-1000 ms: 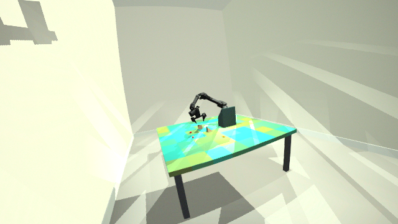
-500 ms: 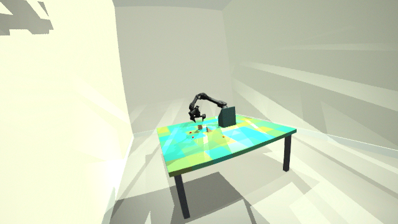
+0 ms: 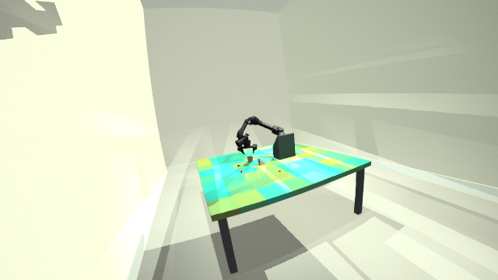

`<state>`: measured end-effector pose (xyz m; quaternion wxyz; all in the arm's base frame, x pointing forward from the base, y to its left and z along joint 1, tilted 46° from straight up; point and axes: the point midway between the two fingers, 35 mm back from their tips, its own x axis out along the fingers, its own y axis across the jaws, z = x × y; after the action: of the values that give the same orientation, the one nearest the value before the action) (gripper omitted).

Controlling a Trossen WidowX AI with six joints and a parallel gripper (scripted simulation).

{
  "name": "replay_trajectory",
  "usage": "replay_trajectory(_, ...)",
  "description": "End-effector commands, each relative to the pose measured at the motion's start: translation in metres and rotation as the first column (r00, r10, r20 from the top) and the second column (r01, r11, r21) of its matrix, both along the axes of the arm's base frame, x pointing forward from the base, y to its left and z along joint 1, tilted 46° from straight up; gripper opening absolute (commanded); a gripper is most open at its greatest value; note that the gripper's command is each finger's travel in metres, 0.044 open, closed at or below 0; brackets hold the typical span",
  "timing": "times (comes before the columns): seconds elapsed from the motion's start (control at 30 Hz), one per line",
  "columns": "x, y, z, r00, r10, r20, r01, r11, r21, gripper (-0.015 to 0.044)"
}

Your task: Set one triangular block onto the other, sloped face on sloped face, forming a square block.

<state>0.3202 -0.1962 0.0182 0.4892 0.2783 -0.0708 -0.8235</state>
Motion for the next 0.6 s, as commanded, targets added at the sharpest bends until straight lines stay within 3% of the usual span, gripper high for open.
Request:
replay_trajectory(0.0, -0.005, -0.007, -0.004, 1.0, 0.0, -0.01, 0.0, 1.0, 0.001, 0.044)
replay_trajectory(0.57, -0.014, -0.031, -0.016, 1.0, 0.003, -0.008, -0.003, 1.0, 0.004, 0.044)
